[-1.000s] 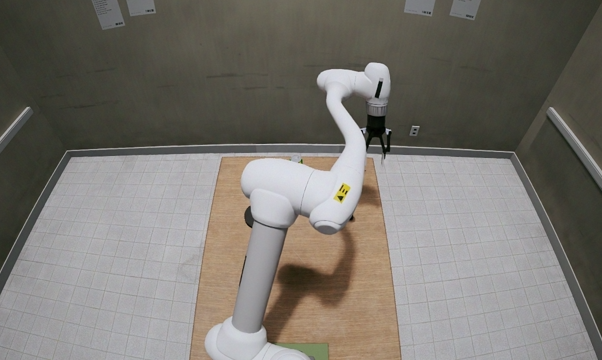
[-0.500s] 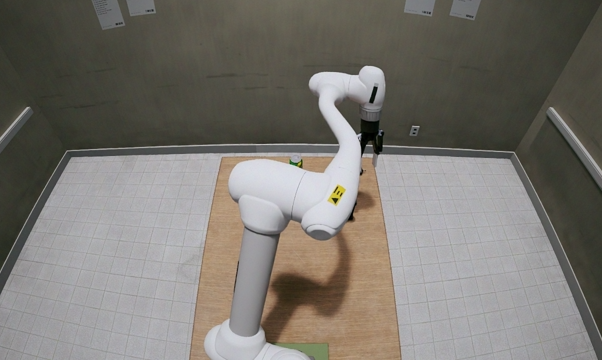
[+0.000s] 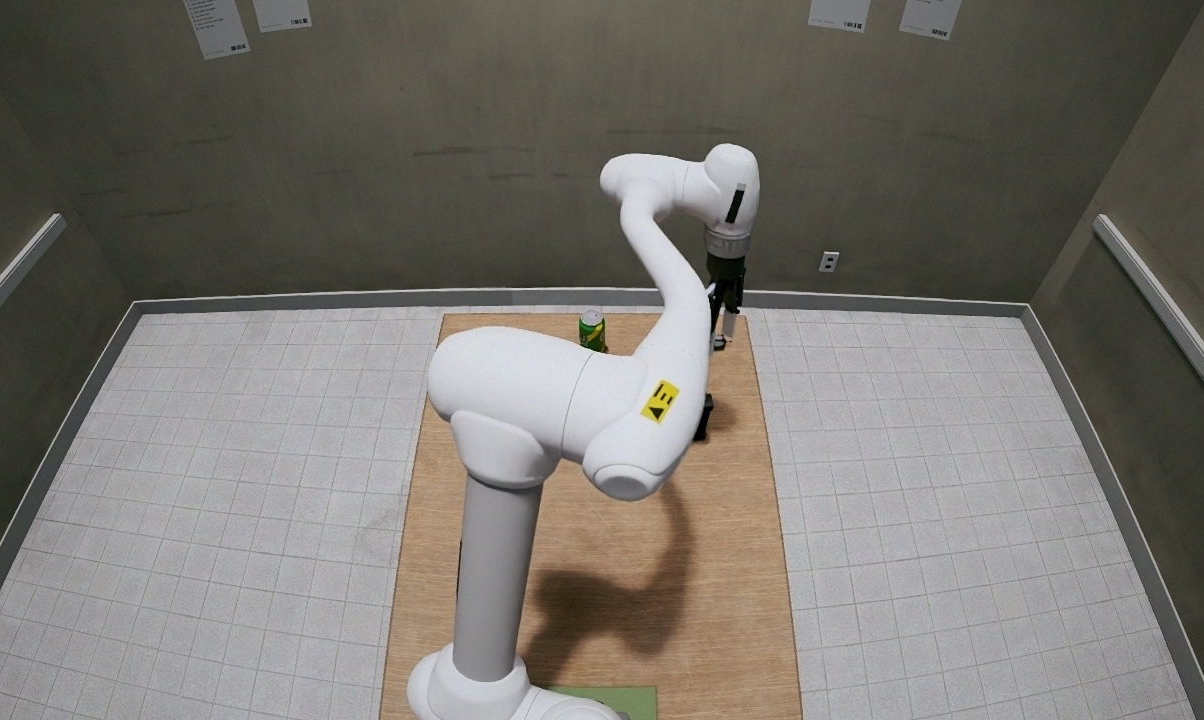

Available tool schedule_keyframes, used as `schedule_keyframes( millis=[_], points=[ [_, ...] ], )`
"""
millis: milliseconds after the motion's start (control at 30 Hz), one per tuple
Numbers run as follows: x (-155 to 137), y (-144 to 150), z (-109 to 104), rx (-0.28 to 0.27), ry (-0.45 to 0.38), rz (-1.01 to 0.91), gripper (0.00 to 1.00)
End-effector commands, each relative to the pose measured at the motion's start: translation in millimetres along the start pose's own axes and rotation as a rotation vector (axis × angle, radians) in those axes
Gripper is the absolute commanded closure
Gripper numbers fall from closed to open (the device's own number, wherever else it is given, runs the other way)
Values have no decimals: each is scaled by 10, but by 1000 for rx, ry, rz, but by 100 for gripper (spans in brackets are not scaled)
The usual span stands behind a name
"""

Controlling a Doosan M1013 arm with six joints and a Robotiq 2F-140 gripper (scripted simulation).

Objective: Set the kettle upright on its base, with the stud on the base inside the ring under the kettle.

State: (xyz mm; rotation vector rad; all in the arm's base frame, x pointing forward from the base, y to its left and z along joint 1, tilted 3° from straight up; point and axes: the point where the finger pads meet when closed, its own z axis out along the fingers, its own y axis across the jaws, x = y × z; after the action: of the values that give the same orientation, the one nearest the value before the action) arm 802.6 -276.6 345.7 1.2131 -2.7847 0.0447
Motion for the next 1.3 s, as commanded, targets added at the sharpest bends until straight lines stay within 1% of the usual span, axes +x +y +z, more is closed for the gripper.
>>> schedule_keyframes(
  millis=[0, 267, 333, 700, 833, 1267],
  points=[
    [-37, 156, 21, 21, -29, -169, 48],
    [-84, 396, 82, 49, -54, -402, 48],
    [-84, 396, 82, 49, -54, -402, 48],
    [-124, 659, 158, 85, -74, -641, 48],
    [-132, 729, 180, 95, -78, -702, 48],
    [-146, 847, 217, 113, -84, -804, 48]
  ],
)
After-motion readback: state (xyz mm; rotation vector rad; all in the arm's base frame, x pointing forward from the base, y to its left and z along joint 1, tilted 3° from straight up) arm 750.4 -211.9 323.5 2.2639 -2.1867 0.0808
